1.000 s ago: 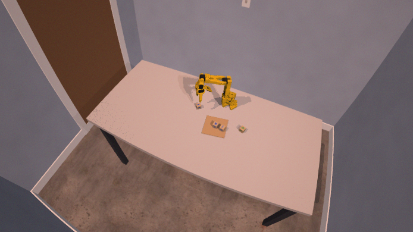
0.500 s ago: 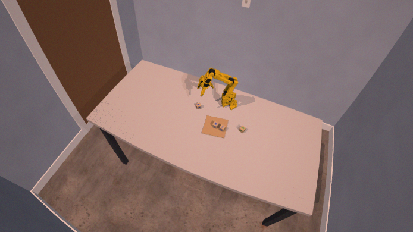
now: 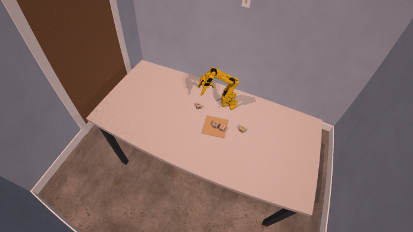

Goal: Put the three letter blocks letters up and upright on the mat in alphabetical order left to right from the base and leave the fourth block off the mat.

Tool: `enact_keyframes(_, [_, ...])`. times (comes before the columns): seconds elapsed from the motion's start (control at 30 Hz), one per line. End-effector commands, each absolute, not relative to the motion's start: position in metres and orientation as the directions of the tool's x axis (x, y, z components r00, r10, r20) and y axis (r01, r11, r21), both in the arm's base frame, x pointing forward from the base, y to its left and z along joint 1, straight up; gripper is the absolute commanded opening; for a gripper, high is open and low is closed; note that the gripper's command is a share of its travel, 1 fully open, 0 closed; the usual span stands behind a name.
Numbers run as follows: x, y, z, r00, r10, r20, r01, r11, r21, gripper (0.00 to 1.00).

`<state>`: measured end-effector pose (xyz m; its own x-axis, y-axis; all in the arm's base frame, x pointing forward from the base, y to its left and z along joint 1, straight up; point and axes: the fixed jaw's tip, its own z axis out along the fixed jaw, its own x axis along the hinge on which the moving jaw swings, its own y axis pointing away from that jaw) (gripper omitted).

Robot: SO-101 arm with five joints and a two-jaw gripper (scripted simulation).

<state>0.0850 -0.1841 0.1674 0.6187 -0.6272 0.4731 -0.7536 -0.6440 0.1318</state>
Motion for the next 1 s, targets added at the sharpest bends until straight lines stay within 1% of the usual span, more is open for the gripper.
enact_keyframes(0.0, [0.085,-0.185,0.178,0.583,-0.619,0.526,-0.775,-0.618,0.131,0.35])
enact_keyframes(0.2, [0.084,-0.184,0.177,0.543,-0.650,0.532,-0.803,-0.586,0.104,0.35])
enact_keyframes(0.4, [0.084,-0.183,0.175,0.440,-0.717,0.541,-0.864,-0.502,0.037,0.35])
enact_keyframes(0.7, [0.083,-0.181,0.169,0.186,-0.827,0.530,-0.951,-0.286,-0.113,0.35])
enact_keyframes(0.77, [0.083,-0.181,0.169,0.186,-0.827,0.530,-0.951,-0.286,-0.113,0.35])
enact_keyframes(0.97, [0.083,-0.179,0.164,-0.030,-0.870,0.492,-0.969,-0.095,-0.229,0.35])
